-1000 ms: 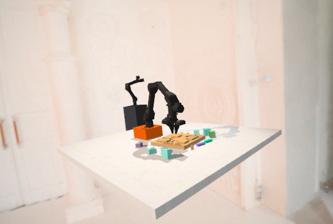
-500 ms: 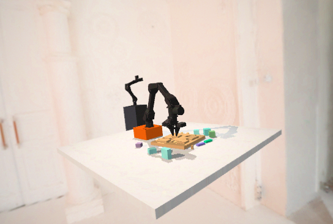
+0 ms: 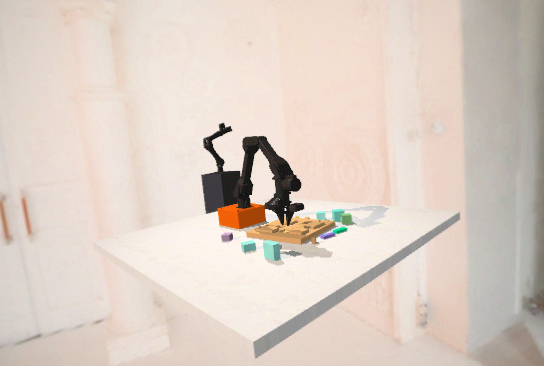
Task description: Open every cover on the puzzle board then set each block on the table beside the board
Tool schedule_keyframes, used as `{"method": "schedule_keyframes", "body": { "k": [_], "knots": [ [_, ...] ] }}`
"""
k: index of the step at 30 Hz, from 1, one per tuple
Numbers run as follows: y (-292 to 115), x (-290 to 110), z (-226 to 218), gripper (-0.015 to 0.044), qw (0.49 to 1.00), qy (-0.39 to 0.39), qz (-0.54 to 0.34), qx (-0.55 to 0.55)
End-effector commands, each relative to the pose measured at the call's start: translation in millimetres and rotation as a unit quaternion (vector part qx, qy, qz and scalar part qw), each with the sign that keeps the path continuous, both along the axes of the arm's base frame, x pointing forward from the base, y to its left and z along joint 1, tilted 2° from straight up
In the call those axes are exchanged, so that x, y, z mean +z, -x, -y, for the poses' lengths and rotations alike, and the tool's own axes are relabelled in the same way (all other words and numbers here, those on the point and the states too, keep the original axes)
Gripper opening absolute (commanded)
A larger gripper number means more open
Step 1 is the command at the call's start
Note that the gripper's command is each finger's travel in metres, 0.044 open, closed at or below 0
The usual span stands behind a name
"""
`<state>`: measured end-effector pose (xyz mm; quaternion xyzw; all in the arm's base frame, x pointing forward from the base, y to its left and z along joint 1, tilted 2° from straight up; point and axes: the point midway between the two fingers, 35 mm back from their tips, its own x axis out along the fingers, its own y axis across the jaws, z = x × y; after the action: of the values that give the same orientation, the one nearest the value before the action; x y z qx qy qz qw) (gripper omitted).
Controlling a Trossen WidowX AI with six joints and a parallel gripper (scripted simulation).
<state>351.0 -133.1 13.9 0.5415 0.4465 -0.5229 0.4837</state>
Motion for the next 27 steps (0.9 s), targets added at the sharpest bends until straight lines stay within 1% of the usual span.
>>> {"method": "schedule_keyframes", "body": {
  "k": [1, 11, 27],
  "knots": [
    [0, 0, 0, 0.0144, 1.000, 0.002, 0.000, 0.003],
    [0, -1, 0, 0.0144, 1.000, 0.002, 0.000, 0.003],
    [-1, -16, 1, 0.0144, 1.000, 0.002, 0.000, 0.003]
  ]
}}
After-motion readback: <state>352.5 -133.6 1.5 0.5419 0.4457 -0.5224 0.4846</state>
